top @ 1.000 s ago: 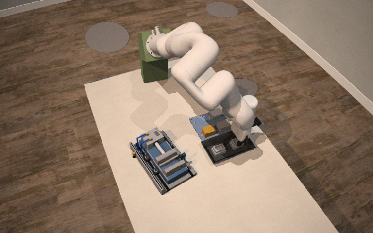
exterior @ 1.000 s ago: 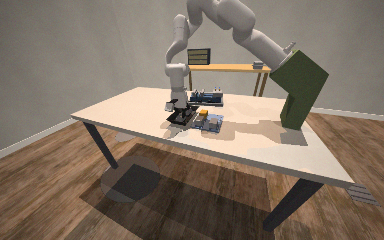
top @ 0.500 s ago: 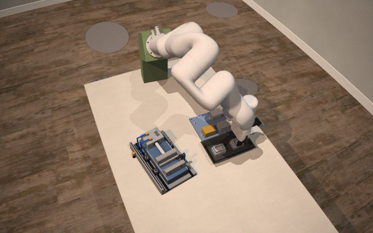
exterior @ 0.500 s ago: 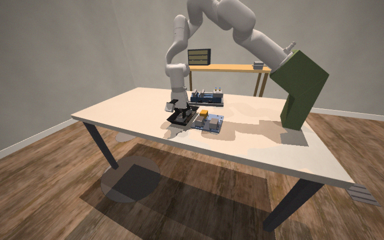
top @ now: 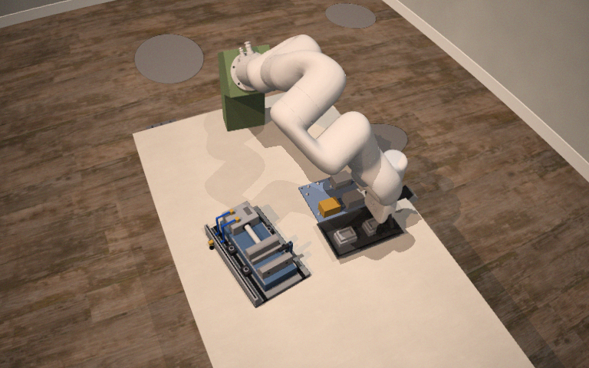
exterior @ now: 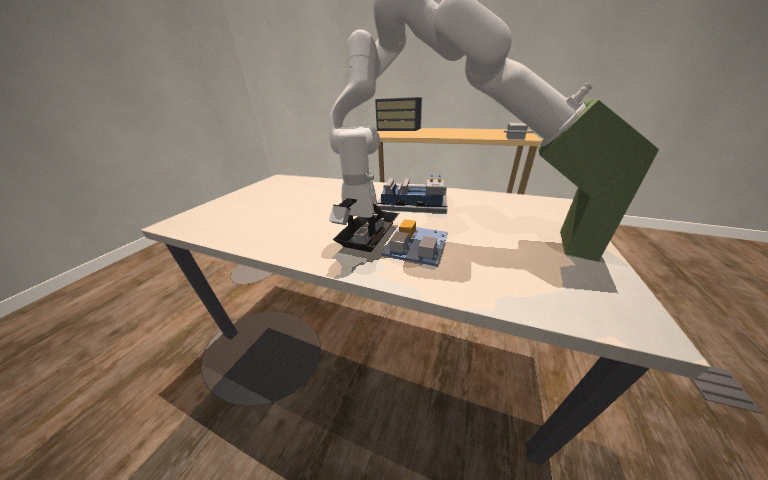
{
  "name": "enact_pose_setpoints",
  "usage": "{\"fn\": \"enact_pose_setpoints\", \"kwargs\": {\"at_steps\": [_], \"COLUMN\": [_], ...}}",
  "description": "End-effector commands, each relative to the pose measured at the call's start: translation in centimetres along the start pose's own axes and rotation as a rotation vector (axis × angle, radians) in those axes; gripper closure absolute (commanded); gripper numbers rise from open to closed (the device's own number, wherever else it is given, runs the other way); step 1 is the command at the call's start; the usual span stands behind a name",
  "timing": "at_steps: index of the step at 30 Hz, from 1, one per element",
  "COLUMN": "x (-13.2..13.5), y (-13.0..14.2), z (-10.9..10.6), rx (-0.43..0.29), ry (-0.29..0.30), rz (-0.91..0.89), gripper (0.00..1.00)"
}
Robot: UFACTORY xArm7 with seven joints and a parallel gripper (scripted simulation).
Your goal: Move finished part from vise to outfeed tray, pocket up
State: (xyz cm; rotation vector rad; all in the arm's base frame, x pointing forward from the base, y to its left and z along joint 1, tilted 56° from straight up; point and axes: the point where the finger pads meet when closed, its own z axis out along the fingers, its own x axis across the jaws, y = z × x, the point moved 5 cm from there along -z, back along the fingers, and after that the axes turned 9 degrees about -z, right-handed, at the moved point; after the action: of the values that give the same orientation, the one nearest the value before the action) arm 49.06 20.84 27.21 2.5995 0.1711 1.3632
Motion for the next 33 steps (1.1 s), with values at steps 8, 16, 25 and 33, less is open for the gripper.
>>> {"fn": "enact_pose_setpoints", "kwargs": {"at_steps": [8,16,25,33], "x": [0.1,0.1,0.1,0.1], "y": [-0.1,-0.1,-0.1,-0.1], "z": [-0.1,-0.1,-0.6,-2.5], "rx": [0.002,0.002,0.002,0.002], "ry": [0.003,0.003,0.003,0.003], "rz": [0.000,0.000,0.000,0.000], "gripper": [0.31,0.31,0.31,0.31]}}
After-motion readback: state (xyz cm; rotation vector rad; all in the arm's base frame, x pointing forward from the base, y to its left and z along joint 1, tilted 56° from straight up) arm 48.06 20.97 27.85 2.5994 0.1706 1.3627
